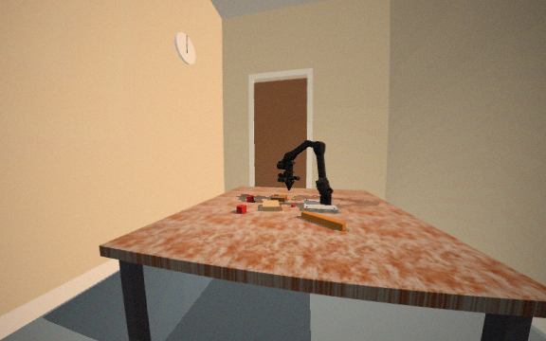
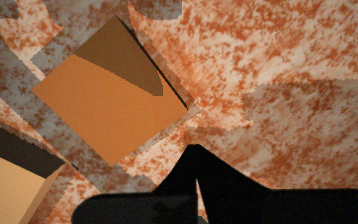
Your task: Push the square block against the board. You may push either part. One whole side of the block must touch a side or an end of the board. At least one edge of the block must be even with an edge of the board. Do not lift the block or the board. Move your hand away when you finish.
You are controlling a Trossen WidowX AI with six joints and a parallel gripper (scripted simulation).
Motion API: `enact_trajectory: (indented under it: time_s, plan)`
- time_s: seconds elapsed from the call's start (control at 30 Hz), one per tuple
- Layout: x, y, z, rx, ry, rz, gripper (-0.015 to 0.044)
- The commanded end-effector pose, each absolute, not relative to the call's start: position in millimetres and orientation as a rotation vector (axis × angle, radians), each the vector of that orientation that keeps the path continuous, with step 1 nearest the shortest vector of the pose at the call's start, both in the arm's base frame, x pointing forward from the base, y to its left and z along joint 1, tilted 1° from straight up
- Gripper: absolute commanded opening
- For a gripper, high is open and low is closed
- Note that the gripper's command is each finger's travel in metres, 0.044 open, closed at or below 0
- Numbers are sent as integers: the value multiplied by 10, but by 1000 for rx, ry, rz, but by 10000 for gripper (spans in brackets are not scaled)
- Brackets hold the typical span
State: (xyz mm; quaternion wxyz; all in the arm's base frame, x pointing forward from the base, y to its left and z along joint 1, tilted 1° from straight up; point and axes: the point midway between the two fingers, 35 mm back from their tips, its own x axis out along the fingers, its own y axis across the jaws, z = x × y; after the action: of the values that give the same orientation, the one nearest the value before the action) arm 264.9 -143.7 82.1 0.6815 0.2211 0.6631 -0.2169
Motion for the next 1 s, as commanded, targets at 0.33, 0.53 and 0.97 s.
enact_trajectory:
  time_s: [0.33, 0.53, 0.97]
  plan:
    - [3216, -1654, 827, 872, 1368, -842, 0]
    - [3421, -1734, 815, 1030, 1297, -999, 0]
    - [3666, -1823, 776, 1224, 1190, -1192, 0]
